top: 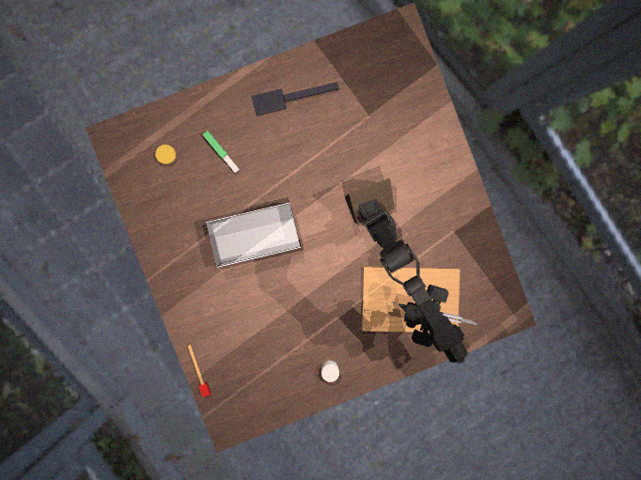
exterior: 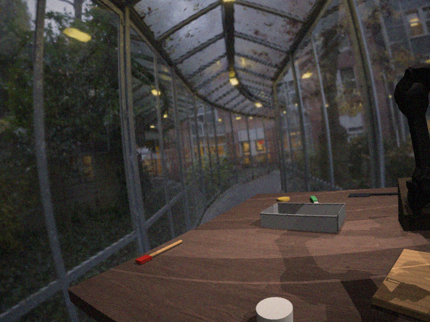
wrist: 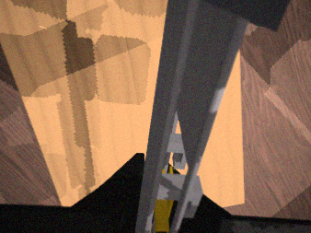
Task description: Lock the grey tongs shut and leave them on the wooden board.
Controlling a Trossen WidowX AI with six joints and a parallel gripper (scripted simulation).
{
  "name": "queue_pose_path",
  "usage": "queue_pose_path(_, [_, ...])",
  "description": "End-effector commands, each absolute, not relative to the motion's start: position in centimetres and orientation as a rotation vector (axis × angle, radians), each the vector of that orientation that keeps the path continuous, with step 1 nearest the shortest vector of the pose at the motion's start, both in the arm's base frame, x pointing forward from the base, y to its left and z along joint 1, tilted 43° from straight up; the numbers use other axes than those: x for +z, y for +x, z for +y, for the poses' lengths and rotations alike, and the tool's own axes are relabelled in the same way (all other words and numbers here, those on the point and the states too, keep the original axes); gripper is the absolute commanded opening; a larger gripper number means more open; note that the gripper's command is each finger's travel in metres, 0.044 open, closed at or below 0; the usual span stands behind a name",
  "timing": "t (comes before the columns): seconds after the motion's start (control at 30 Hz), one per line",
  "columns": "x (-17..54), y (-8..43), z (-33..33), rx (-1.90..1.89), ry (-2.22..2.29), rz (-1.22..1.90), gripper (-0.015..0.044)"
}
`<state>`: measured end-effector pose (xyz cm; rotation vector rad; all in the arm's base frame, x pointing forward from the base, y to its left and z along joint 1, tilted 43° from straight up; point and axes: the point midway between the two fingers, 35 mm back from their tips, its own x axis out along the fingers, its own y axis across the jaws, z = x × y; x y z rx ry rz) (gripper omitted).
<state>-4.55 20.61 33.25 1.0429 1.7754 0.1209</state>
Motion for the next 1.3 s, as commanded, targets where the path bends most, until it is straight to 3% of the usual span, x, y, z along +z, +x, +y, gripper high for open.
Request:
queue_pose_path(0.0, [32.9, -4.7, 20.6, 0.121, 1.029, 1.834, -0.015])
queue_pose_path(1.27, [31.1, -4.1, 21.9, 0.398, 1.0, 2.389, -0.015])
